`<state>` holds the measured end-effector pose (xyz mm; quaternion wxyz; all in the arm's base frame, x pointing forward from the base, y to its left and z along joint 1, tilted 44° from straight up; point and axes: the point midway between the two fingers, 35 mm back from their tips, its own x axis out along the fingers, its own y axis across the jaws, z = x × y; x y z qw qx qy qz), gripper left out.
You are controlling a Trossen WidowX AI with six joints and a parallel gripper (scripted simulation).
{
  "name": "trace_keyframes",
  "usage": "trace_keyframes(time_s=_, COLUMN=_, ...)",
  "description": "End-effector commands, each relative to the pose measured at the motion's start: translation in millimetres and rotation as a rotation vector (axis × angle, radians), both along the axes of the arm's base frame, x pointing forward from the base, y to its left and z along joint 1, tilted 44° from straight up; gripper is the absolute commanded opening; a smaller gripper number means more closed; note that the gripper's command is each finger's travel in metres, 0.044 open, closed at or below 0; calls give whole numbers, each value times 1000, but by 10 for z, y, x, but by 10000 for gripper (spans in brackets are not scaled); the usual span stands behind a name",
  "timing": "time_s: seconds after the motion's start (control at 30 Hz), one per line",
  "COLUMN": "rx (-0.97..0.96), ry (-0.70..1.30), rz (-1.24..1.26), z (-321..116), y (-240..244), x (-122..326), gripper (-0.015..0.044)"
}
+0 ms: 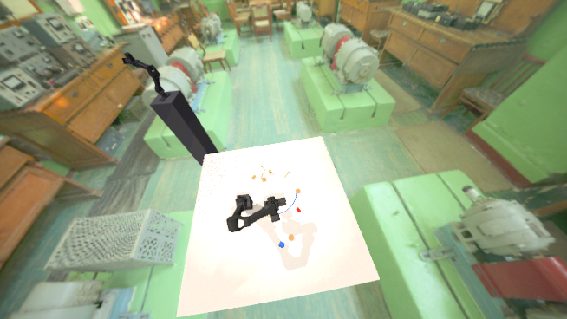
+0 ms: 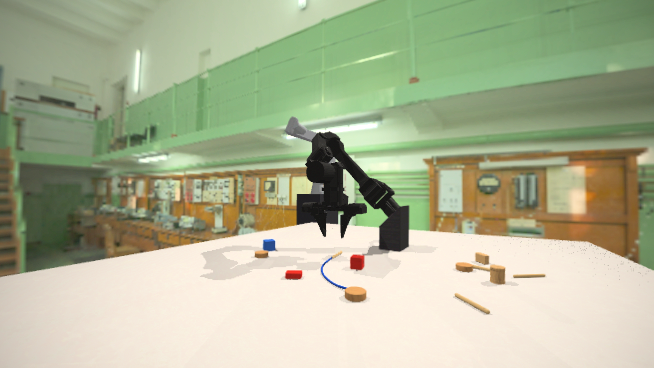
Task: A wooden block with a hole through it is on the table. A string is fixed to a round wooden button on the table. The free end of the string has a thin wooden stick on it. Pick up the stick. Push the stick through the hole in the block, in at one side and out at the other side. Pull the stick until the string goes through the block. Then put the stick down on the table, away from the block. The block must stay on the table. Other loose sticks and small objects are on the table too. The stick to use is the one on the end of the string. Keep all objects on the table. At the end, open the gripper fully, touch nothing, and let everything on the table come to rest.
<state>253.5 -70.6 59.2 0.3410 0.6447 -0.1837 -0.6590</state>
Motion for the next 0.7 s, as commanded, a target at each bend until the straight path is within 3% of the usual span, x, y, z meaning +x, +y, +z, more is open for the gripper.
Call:
trace_keyframes(time_s=0.0, rx=-6, ry=-3, rz=-5, z=6, y=-9, x=-7, gripper=151)
trace_keyframes(time_s=0.07, rx=-6, ry=-3, rz=-5, z=6, y=-9, x=-7, gripper=123)
trace_keyframes(time_s=0.67, rx=-4, ry=-3, rz=-5, z=-84, y=-87, x=12, gripper=123)
